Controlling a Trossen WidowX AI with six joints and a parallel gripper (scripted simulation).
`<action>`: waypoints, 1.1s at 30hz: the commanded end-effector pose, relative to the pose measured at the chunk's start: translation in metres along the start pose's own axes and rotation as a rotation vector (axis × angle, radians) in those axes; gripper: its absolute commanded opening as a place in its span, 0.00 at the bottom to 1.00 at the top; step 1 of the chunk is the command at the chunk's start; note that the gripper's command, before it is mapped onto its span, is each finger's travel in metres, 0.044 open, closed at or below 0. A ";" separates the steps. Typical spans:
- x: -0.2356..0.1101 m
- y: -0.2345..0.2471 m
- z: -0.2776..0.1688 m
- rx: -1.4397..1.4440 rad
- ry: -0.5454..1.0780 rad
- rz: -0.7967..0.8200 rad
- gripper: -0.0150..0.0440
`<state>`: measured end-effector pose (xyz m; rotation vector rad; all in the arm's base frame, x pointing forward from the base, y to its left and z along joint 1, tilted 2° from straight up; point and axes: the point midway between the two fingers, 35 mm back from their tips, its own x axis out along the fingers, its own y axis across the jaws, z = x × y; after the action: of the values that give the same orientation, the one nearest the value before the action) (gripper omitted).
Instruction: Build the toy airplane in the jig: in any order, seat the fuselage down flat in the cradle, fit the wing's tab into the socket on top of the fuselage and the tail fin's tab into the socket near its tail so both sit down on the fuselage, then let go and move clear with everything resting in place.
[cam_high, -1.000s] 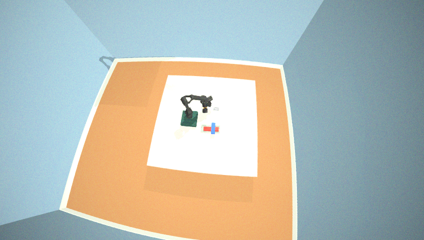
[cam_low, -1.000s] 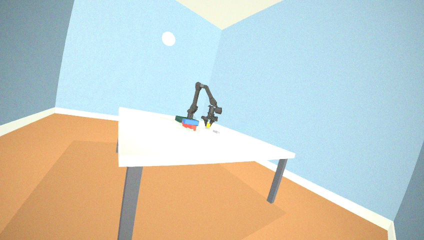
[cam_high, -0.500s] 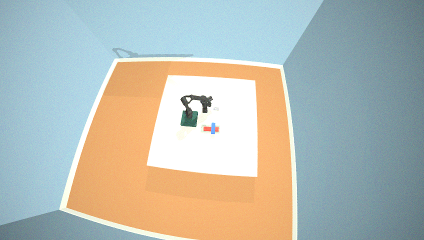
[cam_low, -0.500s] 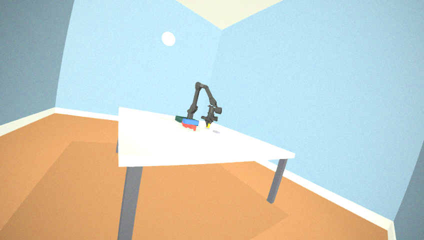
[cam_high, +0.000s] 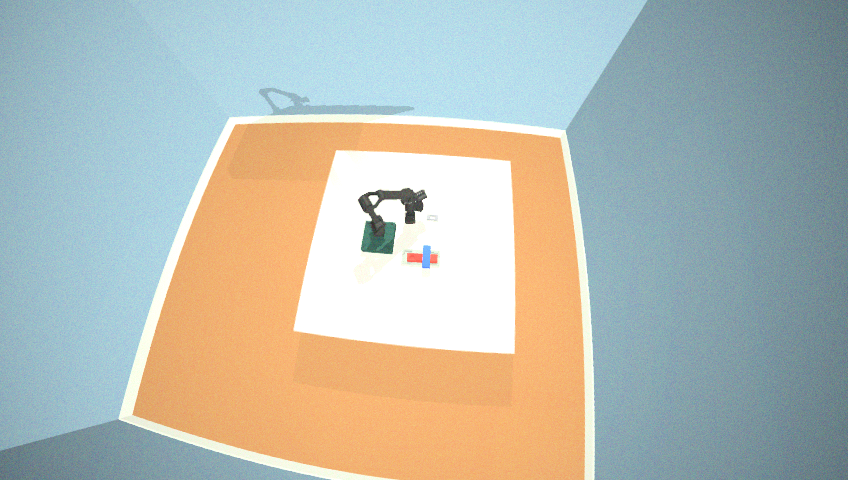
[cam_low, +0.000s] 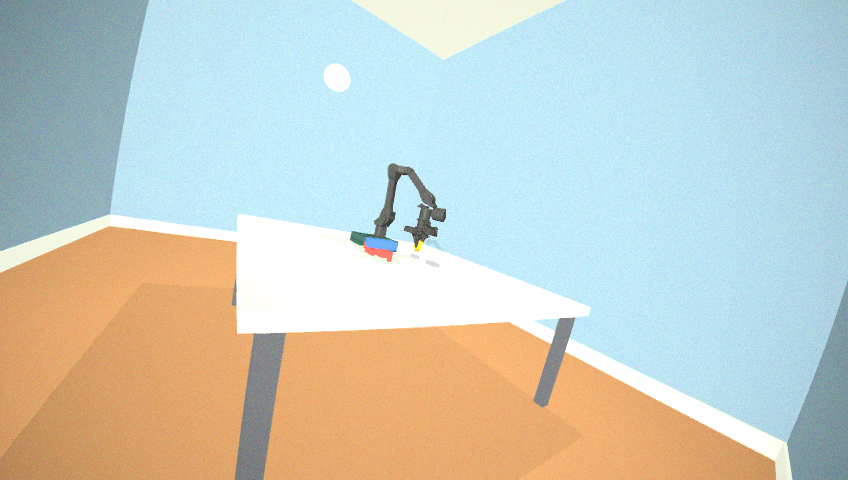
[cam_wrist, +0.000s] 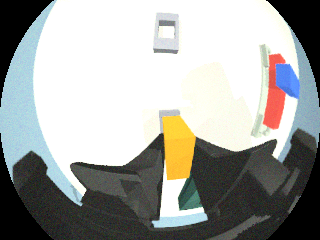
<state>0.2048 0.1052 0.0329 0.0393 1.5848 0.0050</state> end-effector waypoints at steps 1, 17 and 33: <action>-0.015 0.003 0.003 -0.005 -0.007 0.004 0.25; -0.065 0.004 0.001 -0.006 -0.008 -0.009 0.25; -0.098 -0.002 -0.003 -0.004 -0.009 -0.019 0.25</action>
<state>0.2010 0.1049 0.1270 0.0217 1.5827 0.0007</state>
